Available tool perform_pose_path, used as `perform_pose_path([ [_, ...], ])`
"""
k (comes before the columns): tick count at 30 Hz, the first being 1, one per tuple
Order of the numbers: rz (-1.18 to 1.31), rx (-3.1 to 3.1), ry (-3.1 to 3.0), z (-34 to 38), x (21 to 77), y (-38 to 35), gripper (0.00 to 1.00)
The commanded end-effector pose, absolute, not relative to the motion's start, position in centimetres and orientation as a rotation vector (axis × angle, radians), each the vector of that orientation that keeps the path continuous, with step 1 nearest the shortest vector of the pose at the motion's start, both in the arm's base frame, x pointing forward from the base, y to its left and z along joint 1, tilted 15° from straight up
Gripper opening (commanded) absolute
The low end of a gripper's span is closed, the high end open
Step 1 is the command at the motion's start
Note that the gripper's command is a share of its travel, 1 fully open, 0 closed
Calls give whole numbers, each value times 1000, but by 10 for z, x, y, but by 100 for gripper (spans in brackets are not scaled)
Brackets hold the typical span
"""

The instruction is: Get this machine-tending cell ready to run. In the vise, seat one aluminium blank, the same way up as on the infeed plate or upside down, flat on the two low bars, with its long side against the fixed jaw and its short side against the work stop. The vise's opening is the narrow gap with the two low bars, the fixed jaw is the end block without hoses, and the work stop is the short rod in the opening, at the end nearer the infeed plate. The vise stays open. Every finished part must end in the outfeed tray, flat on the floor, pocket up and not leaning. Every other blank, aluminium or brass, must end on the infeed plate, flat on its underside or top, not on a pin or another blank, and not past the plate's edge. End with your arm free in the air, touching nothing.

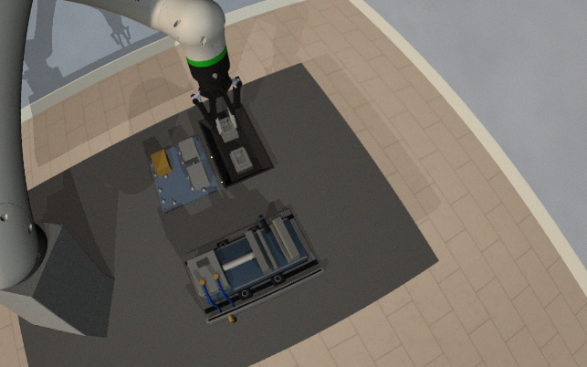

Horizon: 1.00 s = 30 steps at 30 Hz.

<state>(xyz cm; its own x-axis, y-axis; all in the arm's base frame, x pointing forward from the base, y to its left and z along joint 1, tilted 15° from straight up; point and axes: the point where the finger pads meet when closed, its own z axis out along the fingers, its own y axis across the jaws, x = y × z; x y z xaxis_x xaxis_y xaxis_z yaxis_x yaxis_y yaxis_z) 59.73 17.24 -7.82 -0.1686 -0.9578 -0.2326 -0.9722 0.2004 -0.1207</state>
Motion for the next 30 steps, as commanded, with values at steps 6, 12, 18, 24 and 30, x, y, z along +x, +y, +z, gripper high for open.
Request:
perform_pose_path([
  [6, 81, -1836, 2220, -78, 597, 172, 0],
  [12, 81, -1836, 2220, -78, 598, 172, 0],
  [18, 81, -1836, 2220, -80, 598, 173, 0],
  [24, 81, -1836, 2220, -82, 598, 173, 0],
  [30, 81, -1836, 2220, -84, 598, 174, 0],
])
